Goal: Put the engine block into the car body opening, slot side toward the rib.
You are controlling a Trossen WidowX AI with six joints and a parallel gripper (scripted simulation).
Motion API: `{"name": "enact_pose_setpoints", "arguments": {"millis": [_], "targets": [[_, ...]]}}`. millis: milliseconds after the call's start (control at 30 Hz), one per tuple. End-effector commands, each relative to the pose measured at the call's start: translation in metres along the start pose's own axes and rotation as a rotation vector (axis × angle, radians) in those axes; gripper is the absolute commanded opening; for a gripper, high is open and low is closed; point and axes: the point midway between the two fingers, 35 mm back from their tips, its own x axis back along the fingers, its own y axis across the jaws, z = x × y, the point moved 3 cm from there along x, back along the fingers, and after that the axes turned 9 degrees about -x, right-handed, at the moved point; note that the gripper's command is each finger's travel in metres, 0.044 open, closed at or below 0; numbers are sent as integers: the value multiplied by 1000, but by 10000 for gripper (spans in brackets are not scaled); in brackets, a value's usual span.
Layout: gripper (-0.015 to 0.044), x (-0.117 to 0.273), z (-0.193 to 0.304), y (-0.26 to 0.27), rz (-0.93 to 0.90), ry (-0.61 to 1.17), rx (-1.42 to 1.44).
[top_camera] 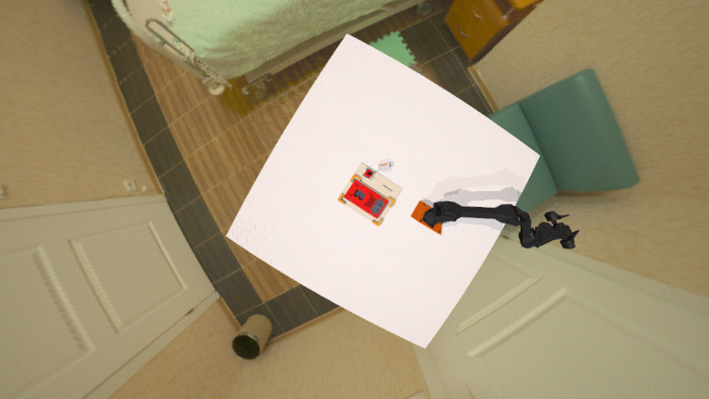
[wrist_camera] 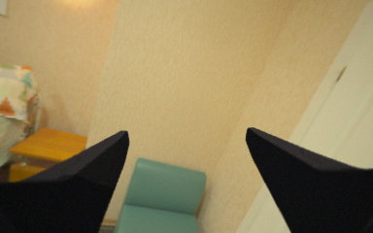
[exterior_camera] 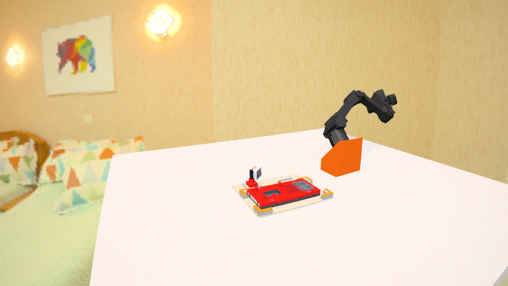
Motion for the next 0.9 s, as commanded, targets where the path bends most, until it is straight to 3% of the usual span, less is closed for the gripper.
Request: {"name": "enact_pose_setpoints", "arguments": {"millis": [0, 200, 567, 867], "targets": [[426, 0, 0, 0, 0, 0, 0], [440, -18, 15, 28, -7, 20, -52], [440, -73, 58, 157, -88, 121, -175], [440, -95, 74, 269, -176, 210, -245]]}}
